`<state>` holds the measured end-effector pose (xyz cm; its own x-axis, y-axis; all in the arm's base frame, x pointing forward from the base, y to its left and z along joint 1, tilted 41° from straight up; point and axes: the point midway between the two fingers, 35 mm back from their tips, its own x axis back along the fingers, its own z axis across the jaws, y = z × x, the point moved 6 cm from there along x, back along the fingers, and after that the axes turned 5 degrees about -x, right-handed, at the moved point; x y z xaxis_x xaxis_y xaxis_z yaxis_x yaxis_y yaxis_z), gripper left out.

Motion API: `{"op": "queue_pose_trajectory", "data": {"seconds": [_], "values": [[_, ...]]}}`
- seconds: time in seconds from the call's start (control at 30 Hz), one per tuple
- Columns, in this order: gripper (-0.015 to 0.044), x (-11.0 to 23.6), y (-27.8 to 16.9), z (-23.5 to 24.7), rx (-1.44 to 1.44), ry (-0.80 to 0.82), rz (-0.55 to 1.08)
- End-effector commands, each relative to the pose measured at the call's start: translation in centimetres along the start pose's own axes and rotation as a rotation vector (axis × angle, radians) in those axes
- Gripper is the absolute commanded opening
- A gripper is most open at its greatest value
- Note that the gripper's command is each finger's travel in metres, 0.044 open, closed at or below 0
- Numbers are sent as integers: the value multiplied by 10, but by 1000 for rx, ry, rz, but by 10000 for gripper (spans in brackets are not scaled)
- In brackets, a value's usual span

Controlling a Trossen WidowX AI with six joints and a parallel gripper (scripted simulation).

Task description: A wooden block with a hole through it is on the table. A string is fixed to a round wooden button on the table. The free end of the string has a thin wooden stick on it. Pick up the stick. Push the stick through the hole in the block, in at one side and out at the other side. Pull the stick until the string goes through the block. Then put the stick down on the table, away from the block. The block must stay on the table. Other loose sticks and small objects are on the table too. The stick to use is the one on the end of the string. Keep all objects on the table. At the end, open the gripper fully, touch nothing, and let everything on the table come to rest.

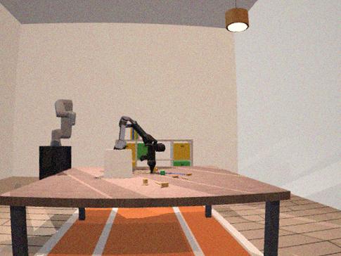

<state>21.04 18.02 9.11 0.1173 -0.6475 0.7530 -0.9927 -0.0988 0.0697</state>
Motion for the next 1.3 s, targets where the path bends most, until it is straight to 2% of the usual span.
{"op": "queue_pose_trajectory", "data": {"seconds": [0.0,0.9,1.07,1.27], "values": [[125,-1,1,2,-6,6,-3],[125,-1,1,2,-6,6,-3],[0,0,0,0,-1,1,0],[0,0,0,0,-1,1,0]]}}
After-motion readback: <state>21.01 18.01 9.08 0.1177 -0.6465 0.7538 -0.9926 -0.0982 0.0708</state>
